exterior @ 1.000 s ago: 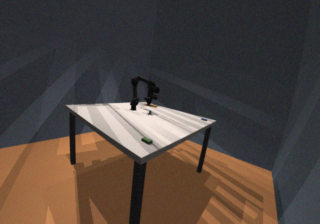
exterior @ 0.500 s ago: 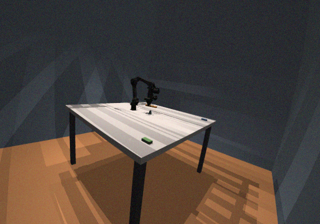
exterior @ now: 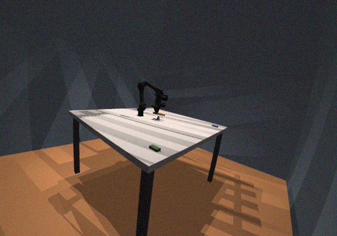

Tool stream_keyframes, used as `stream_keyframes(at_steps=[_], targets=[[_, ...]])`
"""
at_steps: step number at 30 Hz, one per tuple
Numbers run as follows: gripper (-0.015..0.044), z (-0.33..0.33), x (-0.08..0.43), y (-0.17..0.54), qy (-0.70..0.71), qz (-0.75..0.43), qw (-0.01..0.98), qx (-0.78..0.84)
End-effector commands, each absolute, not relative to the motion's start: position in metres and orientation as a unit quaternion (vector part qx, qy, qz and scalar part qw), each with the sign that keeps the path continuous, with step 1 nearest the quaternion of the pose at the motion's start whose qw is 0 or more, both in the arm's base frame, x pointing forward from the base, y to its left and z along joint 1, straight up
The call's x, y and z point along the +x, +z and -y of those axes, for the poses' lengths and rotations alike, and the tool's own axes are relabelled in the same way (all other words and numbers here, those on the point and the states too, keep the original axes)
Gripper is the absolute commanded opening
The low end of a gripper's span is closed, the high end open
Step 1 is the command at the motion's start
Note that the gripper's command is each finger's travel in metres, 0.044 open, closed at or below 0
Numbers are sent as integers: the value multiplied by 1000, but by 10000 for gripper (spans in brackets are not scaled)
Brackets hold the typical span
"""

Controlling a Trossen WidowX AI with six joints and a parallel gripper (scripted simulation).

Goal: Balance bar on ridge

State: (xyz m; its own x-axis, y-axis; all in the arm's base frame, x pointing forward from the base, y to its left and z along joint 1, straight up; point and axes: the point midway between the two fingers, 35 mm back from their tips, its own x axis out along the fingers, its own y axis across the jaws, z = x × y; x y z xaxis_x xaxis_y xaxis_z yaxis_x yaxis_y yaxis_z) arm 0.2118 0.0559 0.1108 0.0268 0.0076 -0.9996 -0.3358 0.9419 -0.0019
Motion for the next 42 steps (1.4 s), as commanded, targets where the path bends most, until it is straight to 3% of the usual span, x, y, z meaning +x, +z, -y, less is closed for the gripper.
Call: stream_keyframes(at_steps=[1, 42], targets=[[0, -56, 211, 103, 119, -689, 705, -118], [0, -56, 211, 97, 119, -689, 705, -118]])
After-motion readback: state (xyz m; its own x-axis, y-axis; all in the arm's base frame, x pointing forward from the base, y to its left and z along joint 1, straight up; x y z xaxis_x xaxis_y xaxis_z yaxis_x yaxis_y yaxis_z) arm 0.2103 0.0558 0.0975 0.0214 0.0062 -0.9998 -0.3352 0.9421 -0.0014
